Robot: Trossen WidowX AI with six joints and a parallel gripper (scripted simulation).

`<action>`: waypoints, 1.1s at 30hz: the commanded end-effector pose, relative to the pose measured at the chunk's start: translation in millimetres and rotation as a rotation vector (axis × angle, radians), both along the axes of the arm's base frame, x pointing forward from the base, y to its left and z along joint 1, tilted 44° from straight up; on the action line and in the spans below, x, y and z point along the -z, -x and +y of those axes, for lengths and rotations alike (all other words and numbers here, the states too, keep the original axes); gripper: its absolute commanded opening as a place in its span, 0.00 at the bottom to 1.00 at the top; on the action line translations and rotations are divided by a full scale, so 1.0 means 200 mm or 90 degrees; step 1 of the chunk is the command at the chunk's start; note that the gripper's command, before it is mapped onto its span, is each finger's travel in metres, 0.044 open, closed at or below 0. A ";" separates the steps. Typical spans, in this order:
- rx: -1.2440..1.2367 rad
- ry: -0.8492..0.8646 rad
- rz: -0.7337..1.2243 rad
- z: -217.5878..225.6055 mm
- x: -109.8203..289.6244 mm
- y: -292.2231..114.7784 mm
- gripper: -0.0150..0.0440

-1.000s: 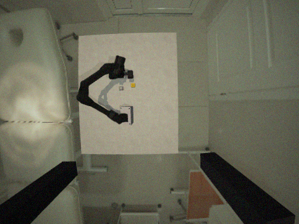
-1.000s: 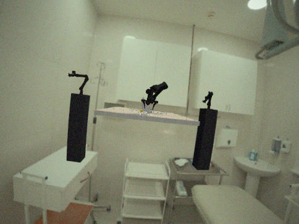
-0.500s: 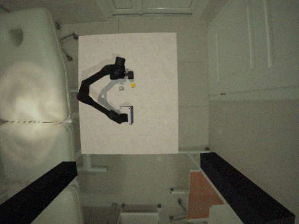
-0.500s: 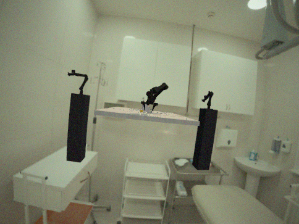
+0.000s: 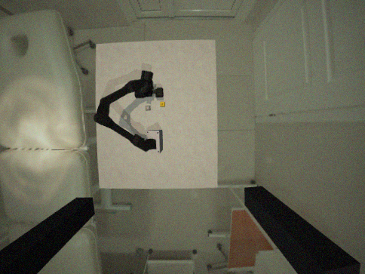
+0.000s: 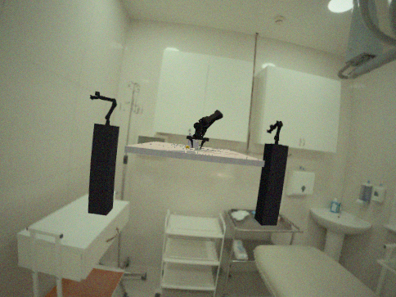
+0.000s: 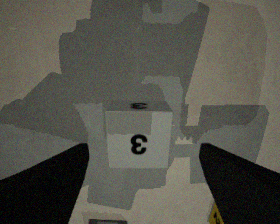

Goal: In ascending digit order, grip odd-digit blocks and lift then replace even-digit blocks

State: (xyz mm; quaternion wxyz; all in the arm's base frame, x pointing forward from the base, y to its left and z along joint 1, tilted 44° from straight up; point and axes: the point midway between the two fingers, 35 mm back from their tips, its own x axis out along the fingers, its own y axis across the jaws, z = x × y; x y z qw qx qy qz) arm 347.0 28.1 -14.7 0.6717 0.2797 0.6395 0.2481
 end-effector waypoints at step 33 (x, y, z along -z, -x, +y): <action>0.002 -0.002 0.001 0.00 0.00 0.00 0.46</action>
